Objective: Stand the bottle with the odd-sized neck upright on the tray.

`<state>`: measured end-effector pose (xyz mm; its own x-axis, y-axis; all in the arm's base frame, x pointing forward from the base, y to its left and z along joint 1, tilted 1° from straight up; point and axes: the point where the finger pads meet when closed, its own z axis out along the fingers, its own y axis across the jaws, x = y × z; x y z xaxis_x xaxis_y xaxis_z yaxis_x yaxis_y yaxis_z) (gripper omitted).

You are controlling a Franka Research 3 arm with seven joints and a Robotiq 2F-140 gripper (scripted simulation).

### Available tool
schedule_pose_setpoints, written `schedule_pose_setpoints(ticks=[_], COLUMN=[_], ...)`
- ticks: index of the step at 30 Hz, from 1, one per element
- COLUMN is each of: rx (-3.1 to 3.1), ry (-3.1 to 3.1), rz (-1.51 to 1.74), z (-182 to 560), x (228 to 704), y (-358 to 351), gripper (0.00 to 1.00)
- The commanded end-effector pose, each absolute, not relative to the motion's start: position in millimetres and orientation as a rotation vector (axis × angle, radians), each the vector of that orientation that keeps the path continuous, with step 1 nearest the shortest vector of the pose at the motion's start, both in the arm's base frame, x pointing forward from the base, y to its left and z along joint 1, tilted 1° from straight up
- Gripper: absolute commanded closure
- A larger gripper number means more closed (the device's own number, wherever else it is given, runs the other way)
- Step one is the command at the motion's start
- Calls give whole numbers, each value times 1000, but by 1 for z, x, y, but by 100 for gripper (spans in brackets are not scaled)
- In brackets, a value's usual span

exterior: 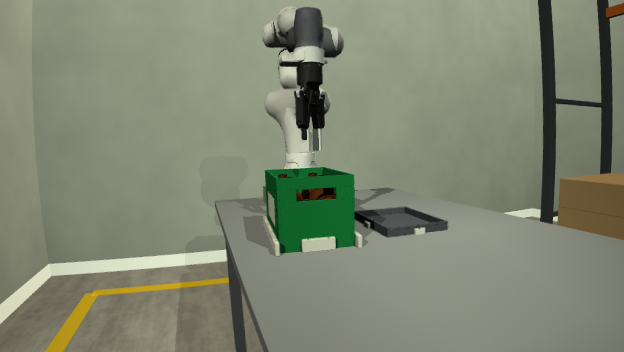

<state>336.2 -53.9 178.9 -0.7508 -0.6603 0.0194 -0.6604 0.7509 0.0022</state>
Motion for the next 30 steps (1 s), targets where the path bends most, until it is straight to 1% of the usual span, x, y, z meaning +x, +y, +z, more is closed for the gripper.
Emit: schedule_pose_setpoints(ticks=[1,30], rx=[1090,1090], ry=[-2925,-2925], rz=[6,6], z=[179,167], x=[335,335], y=[-53,-54], gripper=[56,56])
